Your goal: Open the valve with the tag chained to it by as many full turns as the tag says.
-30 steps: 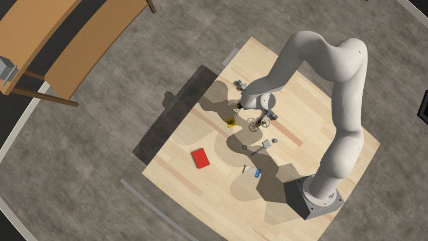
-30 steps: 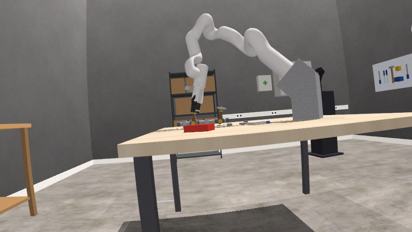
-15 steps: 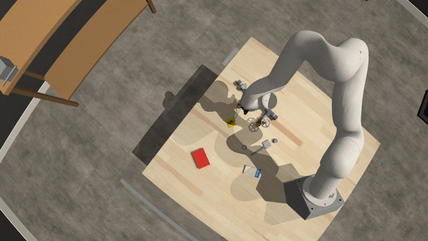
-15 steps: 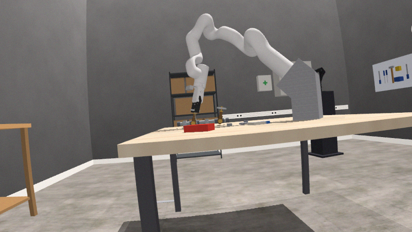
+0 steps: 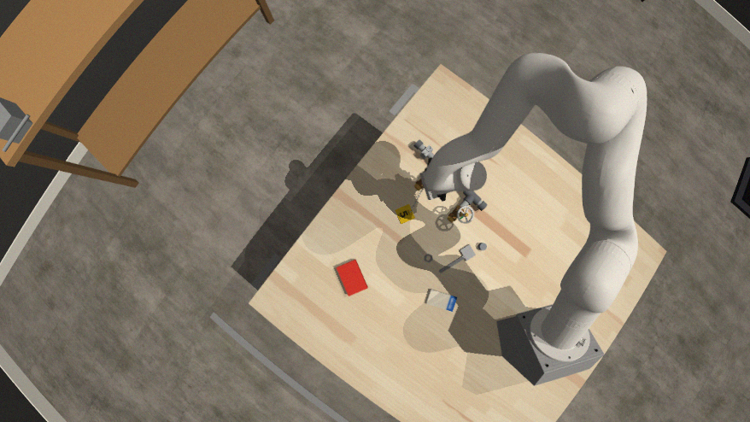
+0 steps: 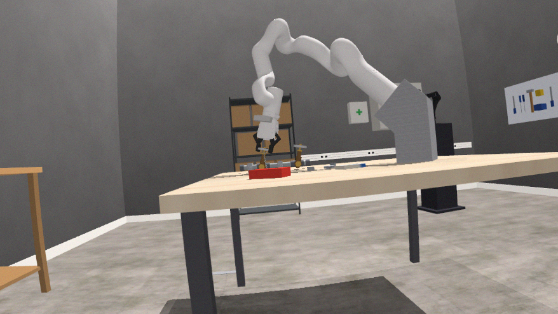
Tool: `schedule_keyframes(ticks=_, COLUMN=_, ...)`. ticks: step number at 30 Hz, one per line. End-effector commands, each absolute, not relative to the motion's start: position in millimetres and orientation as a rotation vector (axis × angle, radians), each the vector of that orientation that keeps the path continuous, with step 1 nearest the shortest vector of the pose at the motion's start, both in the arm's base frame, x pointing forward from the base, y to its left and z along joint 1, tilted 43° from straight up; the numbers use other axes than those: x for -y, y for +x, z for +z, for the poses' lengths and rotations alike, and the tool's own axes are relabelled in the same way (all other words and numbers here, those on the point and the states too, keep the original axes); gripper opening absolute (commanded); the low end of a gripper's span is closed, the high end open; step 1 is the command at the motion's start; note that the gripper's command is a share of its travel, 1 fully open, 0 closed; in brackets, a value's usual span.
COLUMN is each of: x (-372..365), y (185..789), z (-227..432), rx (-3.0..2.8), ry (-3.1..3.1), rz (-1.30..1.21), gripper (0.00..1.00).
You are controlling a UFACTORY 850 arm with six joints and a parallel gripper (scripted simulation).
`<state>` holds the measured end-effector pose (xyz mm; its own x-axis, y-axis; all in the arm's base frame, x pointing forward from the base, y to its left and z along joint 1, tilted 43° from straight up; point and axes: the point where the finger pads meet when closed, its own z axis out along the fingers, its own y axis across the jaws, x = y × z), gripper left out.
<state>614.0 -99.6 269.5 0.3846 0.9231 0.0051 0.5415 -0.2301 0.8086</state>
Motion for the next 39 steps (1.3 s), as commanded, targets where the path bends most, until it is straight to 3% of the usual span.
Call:
schedule_keyframes(ticks=1, x=99.3, y=614.2, z=270.0, rx=-1.461, ry=1.713, rz=0.431, gripper=0.0)
schedule_keyframes(ticks=18, x=99.3, y=614.2, z=270.0, rx=-1.612, ry=1.547, rz=0.3, gripper=0.0)
schedule_keyframes(ticks=19, x=99.3, y=614.2, z=270.0, rx=-1.612, ry=1.547, rz=0.3, gripper=1.0)
schedule_keyframes(ticks=39, x=99.3, y=614.2, z=270.0, rx=-1.612, ry=1.547, rz=0.3, gripper=1.0)
